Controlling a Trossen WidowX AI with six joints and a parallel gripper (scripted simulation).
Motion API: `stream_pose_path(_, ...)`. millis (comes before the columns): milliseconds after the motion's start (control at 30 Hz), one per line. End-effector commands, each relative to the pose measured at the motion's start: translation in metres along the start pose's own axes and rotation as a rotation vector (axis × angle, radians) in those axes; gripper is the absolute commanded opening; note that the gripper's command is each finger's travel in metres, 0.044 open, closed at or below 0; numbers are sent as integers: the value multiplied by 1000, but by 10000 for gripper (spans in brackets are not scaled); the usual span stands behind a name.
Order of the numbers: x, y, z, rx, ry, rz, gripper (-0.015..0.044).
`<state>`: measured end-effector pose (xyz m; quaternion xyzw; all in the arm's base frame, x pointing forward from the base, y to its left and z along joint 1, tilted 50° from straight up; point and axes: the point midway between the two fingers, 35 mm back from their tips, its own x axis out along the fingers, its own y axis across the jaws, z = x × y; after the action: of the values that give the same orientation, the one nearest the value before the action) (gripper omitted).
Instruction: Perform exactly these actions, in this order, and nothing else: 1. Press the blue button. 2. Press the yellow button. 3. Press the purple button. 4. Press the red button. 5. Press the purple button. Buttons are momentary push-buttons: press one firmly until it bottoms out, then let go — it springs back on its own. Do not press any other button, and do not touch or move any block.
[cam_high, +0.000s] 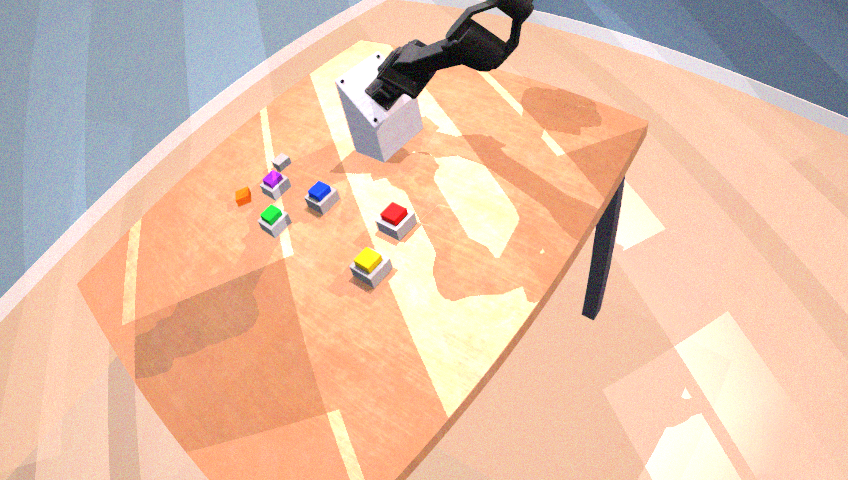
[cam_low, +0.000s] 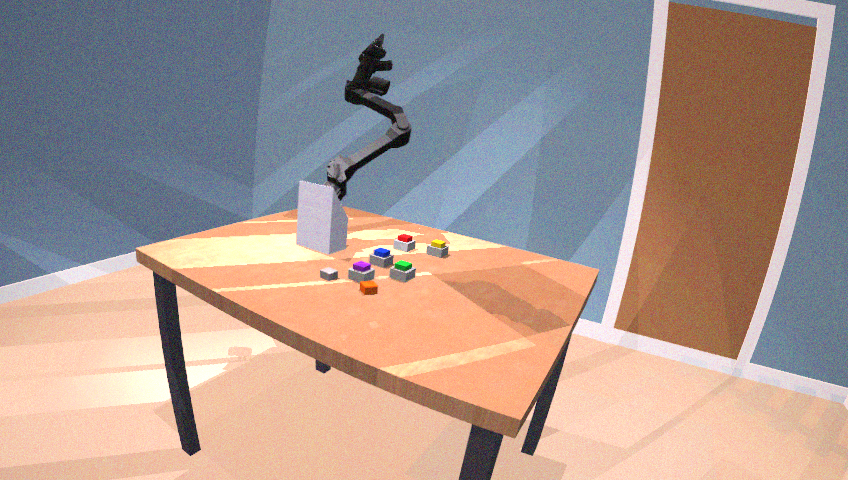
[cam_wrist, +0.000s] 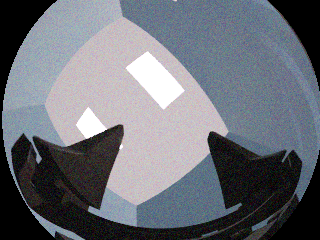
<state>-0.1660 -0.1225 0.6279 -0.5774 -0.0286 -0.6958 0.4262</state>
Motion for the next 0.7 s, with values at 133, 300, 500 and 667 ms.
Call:
stream_pose_path(133,5,22,-74,199,150,-4,400)
stream_pose_path(300,5,72,-139,380,306,48,400)
stream_pose_path(500,-4,167,-200,586,508,190,400)
stream_pose_path(667,-22,256,-223,722,658,353,400)
